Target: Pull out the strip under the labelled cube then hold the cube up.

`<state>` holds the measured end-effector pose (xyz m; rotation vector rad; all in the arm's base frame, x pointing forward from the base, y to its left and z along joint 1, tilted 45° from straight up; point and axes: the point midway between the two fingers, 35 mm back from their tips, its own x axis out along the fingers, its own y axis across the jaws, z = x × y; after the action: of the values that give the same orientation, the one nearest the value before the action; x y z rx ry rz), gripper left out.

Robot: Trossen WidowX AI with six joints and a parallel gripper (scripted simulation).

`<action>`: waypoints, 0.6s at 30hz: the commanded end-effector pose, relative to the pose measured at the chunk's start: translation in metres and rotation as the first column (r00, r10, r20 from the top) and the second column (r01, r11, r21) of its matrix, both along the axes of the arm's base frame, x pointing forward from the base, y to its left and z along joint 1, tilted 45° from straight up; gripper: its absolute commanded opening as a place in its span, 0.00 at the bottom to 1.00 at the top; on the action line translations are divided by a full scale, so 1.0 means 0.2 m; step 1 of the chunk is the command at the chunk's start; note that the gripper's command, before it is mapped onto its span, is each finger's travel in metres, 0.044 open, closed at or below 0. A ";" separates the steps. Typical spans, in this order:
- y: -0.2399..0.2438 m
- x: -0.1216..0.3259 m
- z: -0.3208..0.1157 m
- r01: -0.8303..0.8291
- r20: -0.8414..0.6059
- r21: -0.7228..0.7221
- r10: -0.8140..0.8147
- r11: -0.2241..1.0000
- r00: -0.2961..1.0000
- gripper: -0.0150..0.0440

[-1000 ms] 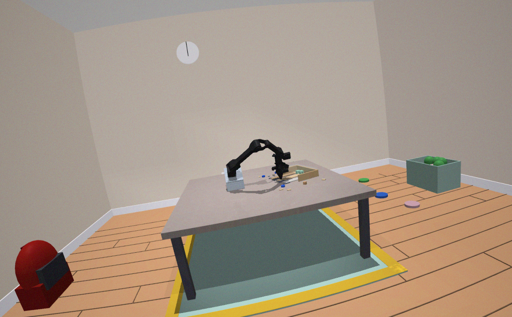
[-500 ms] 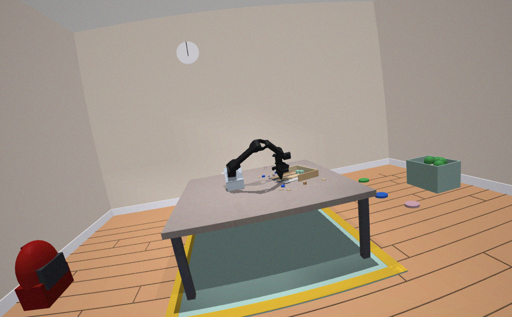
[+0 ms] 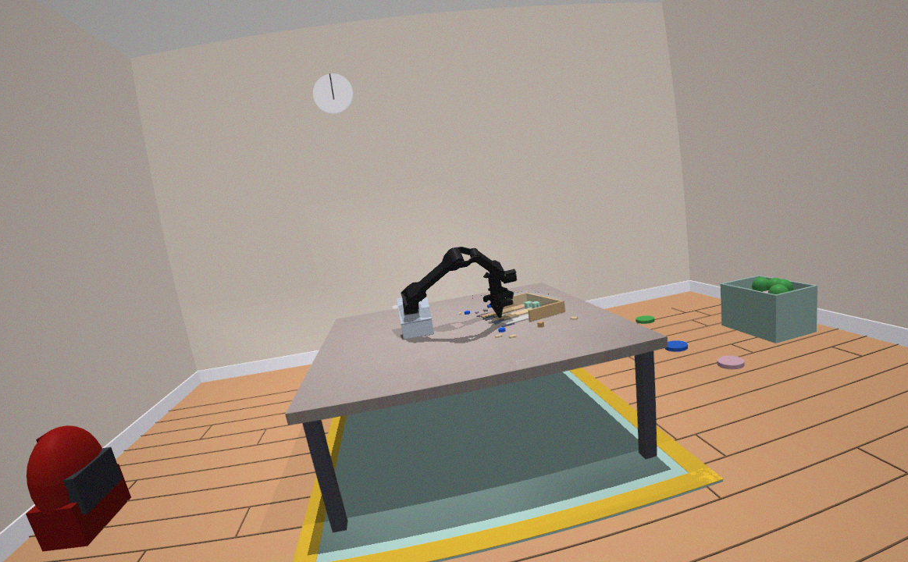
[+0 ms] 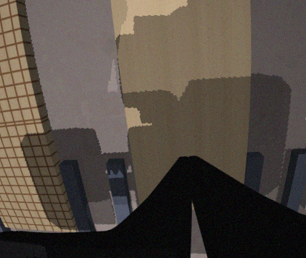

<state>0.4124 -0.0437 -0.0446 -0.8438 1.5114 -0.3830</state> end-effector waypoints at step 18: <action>-0.05 -0.13 -0.01 0.005 -0.012 -0.007 -0.005 1.000 1.000 0.25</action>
<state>0.3943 -0.0472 -0.0435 -0.8438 1.5030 -0.3826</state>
